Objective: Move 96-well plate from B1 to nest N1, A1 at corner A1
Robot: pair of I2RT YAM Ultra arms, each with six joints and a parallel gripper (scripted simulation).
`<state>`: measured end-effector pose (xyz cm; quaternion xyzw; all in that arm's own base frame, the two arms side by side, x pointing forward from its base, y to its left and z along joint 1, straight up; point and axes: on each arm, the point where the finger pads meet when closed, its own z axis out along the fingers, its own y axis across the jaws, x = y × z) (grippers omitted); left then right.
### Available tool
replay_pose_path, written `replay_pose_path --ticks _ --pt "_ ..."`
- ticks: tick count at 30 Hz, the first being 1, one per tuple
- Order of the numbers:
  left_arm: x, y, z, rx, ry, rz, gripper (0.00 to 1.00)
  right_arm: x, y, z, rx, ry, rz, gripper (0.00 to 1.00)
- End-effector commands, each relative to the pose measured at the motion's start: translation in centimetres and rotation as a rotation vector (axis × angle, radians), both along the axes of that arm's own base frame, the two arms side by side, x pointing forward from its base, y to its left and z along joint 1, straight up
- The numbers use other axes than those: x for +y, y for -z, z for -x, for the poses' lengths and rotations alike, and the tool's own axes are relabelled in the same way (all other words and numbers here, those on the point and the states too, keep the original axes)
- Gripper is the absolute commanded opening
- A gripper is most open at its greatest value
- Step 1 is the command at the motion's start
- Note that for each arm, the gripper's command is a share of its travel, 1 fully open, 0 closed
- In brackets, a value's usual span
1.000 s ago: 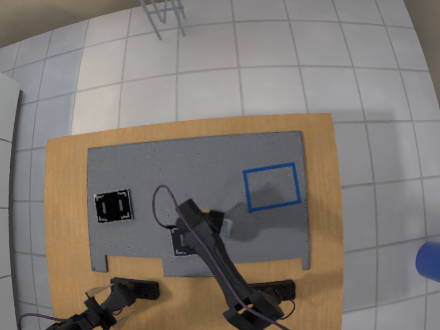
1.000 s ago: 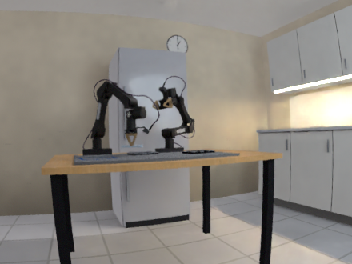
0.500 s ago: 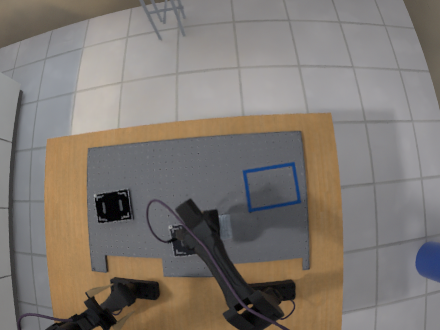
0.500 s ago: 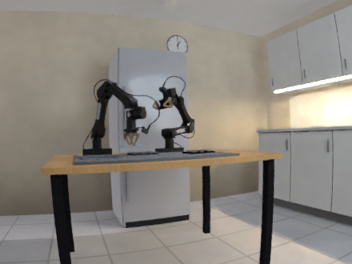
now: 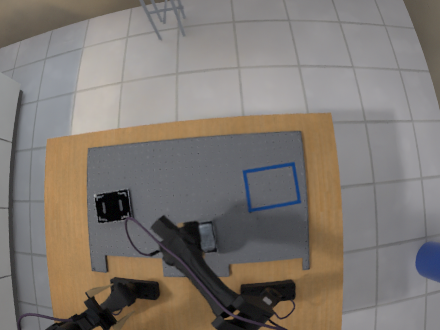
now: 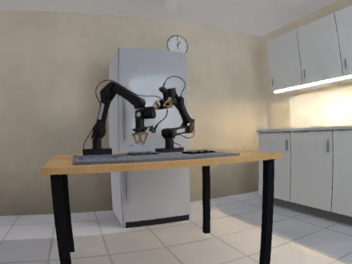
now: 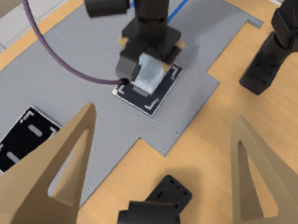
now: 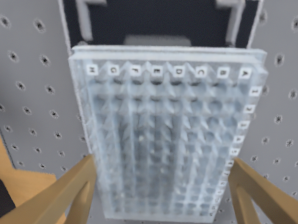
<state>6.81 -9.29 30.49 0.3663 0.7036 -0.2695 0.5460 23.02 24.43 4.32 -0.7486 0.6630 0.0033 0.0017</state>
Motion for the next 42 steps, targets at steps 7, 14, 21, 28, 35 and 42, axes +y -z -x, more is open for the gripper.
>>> replay_pose_path --ticks 7,14,21,28,35,42 --pt "0.4 -1.4 0.3 -0.026 -0.002 0.036 1.0 1.4 -0.5 0.4 0.006 0.015 0.003 0.78" --pt "0.4 -1.4 0.3 -0.026 -0.002 0.036 1.0 1.3 1.2 0.1 0.005 0.021 -0.003 0.78" --pt "0.4 -1.4 0.3 -0.026 -0.002 0.036 1.0 1.0 1.4 0.4 0.015 0.021 0.008 0.78" --pt "0.4 -1.4 0.3 -0.026 -0.002 0.036 1.0 1.4 1.5 0.1 0.004 0.033 -0.008 0.78" --pt "0.4 -1.4 0.3 -0.026 -0.002 0.036 1.0 1.1 2.0 0.4 0.013 0.042 -0.003 0.78" --pt "0.4 -1.4 0.3 -0.026 -0.002 0.036 1.0 1.1 2.0 0.4 0.013 0.039 -0.003 0.78"
